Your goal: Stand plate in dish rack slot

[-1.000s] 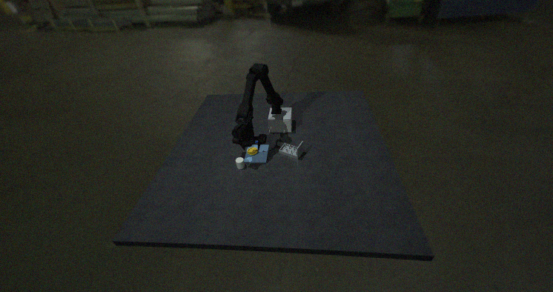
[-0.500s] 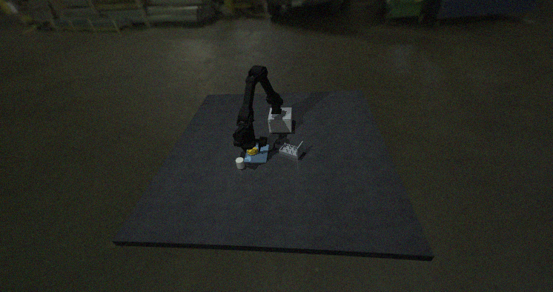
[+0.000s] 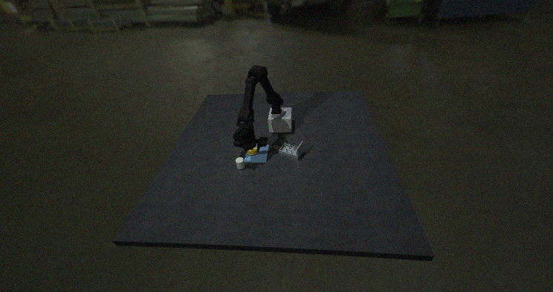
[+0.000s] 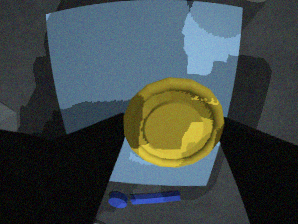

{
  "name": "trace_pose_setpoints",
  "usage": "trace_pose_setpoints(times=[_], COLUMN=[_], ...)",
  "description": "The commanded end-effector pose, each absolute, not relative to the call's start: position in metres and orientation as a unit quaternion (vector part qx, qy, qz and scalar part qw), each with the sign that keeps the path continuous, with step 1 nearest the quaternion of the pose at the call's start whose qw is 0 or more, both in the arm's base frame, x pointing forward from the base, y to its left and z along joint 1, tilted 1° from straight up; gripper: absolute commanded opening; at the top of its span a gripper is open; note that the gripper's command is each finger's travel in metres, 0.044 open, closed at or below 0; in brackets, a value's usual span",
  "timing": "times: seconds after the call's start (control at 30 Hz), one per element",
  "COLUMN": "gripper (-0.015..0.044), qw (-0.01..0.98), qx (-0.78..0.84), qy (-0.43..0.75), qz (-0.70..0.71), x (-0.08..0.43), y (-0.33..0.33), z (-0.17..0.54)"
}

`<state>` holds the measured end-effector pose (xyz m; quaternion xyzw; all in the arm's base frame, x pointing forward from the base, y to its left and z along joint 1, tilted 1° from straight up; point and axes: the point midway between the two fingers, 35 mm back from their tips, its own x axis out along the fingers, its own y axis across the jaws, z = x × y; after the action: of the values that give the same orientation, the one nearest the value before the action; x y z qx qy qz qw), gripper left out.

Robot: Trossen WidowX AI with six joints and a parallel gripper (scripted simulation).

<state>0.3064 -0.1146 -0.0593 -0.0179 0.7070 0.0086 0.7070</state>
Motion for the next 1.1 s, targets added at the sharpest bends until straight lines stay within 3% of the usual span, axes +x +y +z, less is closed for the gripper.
trace_pose_setpoints(times=[0.0, 0.07, 0.43, 1.07], gripper=[0.0298, 0.0284, 0.0, 0.0], qw=[0.706, 0.706, 0.707, 0.707], qx=[-0.019, -0.019, -0.019, -0.019], qy=[0.707, 0.707, 0.707, 0.707], qz=[0.011, 0.011, 0.011, 0.011], x=[0.306, 0.306, 0.317, 0.319], y=[-0.114, -0.114, -0.118, -0.118], z=[-0.06, -0.06, -0.005, 0.105])
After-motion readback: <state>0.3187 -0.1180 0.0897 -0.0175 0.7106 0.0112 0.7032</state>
